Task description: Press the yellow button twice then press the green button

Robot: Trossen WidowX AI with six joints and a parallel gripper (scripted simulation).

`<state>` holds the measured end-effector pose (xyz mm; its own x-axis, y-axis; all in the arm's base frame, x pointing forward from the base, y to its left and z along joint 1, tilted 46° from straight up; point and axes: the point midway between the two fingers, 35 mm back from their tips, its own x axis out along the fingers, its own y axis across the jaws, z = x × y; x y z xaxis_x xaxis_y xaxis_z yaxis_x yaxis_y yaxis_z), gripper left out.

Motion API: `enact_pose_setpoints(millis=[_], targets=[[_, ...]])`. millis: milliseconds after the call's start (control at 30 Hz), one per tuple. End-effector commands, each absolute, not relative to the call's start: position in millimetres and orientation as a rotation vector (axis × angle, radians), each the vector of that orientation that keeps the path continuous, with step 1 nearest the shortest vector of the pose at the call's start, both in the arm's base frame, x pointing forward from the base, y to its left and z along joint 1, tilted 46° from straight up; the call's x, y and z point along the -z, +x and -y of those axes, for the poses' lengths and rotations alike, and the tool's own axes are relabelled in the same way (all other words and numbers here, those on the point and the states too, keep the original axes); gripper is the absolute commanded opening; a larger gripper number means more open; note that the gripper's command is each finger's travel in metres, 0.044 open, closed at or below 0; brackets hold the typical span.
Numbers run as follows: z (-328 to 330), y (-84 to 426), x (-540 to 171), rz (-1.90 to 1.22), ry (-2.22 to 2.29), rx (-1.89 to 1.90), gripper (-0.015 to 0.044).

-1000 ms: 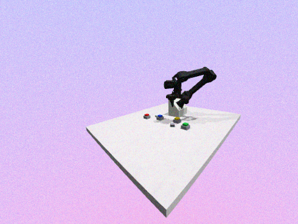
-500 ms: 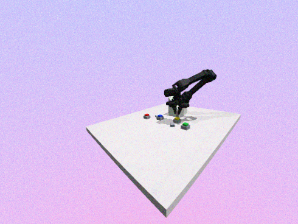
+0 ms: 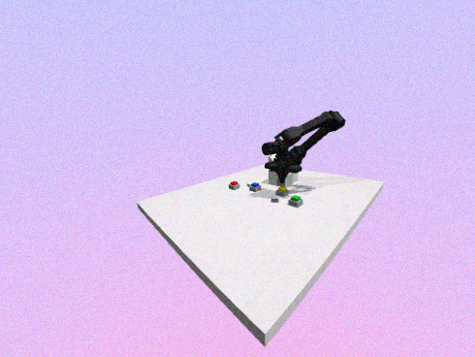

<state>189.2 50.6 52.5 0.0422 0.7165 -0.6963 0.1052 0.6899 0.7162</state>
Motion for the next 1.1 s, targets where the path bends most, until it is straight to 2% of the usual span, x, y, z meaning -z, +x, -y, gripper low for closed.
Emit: enact_pose_setpoints(millis=[0,1067], targets=[[-54,190,-51,-1.474,0.722,-0.536,0.002],[-75,191,-31,-1.473,0.724,-0.538,0.002]])
